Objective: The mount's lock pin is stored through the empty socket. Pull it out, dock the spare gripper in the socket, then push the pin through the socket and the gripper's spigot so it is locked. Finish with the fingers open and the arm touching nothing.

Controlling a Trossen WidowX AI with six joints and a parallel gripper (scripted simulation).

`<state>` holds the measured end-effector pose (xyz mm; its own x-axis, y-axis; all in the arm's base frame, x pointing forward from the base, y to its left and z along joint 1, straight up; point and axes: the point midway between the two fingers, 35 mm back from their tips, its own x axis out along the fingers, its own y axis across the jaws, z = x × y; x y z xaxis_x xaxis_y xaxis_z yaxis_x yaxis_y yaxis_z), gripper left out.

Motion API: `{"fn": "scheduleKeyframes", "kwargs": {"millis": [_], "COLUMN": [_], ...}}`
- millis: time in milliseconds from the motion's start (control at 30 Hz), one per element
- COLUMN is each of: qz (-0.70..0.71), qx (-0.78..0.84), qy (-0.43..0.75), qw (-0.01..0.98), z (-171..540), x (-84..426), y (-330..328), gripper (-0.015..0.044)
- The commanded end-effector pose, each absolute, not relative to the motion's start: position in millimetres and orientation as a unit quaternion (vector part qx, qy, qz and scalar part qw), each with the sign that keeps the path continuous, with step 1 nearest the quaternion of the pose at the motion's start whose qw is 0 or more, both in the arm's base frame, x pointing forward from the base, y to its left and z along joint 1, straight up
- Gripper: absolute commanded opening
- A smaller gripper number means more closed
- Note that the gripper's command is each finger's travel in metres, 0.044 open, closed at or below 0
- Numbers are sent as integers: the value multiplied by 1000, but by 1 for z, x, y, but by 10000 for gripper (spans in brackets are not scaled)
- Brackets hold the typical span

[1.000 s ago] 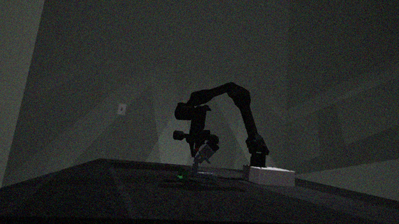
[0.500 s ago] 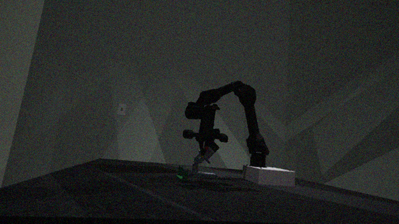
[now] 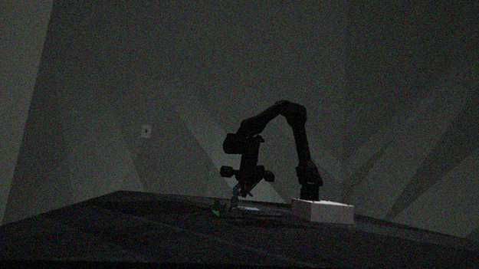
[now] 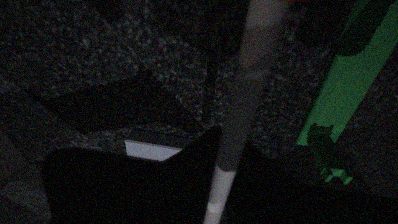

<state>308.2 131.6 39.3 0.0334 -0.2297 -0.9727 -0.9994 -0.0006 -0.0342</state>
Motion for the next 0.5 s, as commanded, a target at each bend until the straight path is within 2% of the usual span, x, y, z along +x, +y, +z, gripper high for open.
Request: {"fn": "scheduleKeyframes", "kwargs": {"millis": [0,467], "qz": [429,429], "qx": [-558,-558], "qy": [551,550], "qw": [447,449], "z": [26,28], "x": [306,307], "y": [131,123], "gripper": [0,0]}}
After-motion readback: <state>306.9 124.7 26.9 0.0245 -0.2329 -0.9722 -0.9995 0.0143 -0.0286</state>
